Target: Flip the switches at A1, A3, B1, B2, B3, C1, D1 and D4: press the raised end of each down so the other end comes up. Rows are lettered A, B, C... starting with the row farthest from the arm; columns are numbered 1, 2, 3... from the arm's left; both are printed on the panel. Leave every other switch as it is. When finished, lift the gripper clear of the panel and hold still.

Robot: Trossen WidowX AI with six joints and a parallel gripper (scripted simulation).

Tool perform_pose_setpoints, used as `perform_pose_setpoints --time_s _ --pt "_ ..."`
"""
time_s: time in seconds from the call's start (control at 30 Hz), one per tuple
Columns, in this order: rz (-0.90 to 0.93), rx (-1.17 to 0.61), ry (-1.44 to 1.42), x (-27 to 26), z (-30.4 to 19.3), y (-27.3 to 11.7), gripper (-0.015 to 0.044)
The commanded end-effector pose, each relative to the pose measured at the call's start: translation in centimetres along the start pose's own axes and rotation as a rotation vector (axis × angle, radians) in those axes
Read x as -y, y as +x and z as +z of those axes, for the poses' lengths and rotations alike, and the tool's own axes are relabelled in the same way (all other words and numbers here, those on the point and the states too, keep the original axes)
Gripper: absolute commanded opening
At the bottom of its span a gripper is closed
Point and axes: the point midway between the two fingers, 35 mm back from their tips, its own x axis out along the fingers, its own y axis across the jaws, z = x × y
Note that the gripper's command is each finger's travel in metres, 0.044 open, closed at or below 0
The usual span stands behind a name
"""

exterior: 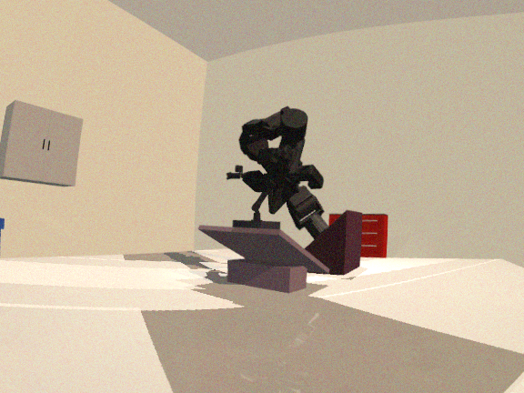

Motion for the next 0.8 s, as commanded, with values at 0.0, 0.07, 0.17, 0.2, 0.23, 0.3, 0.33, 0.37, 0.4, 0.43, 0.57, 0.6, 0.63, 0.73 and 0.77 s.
perform_pose_setpoints --time_s 0.0,0.07,0.17,0.2,0.23,0.3,0.33,0.37,0.4,0.43,0.57,0.6,0.63,0.73,0.77 --pt "-0.009 -0.021 -0.011 0.3 -0.2 2.3 0.0" --pt "-0.009 -0.025 -0.01 0.4 -0.2 3.1 0.0" --pt "-0.009 -0.025 -0.01 0.4 -0.2 3.1 0.0" --pt "-0.009 -0.025 -0.01 0.4 -0.2 3.1 0.0" --pt "-0.009 -0.025 -0.01 0.4 -0.2 3.1 0.0" --pt "-0.01 -0.025 -0.01 0.4 -0.2 3.6 0.0" --pt "-0.01 -0.025 -0.01 0.4 -0.2 4.0 0.0" --pt "-0.01 -0.024 -0.01 0.4 -0.2 4.1 0.0" --pt "-0.01 -0.024 -0.01 0.4 -0.2 4.1 0.0" --pt "-0.01 -0.024 -0.01 0.4 -0.2 4.1 0.0" --pt "-0.01 -0.025 -0.01 0.4 -0.2 4.4 0.0" --pt "-0.01 -0.025 -0.01 0.4 -0.2 4.6 0.0" --pt "-0.01 -0.025 -0.01 0.4 -0.2 4.8 0.0" --pt "-0.01 -0.024 -0.009 0.4 -0.2 5.3 0.0" --pt "-0.01 -0.024 -0.009 0.4 -0.2 5.4 0.0"
